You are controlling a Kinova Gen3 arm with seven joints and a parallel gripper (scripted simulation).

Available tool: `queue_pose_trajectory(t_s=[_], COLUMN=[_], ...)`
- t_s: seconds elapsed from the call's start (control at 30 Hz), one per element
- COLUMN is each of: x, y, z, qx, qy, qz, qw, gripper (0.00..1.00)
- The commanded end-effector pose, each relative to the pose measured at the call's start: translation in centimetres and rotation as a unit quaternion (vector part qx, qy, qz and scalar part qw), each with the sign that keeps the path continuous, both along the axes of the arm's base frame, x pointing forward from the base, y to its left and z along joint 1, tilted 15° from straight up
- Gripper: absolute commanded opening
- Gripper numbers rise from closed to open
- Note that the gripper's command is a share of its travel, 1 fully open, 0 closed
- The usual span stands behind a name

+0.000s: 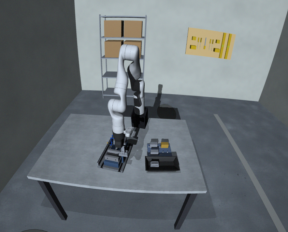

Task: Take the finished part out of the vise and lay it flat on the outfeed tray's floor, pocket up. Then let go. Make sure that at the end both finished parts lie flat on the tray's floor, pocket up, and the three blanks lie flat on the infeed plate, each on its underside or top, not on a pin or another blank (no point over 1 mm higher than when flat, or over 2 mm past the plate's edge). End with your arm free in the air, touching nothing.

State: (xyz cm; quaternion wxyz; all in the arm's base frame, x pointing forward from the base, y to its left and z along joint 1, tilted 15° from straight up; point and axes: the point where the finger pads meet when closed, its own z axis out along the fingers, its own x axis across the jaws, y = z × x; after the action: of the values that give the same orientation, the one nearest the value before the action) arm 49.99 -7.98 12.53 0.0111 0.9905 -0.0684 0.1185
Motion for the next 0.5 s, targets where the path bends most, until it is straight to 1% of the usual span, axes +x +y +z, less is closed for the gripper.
queue_pose_trajectory(t_s=[0.0,0.23,0.3,0.33,0.47], x=[0.6,1.4,1.4,1.5,1.7], y=[2.9,8.4,8.4,8.9,12.4], z=[-0.2,-0.5,-0.5,-0.5,-0.6], qx=[-0.002,-0.006,-0.006,-0.006,-0.009], qy=[0.006,0.009,0.009,0.010,0.011], qz=[0.013,0.029,0.029,0.028,0.039], qw=[1.000,1.000,1.000,1.000,0.999], gripper=[0.00,0.00,0.00,0.00,0.00])
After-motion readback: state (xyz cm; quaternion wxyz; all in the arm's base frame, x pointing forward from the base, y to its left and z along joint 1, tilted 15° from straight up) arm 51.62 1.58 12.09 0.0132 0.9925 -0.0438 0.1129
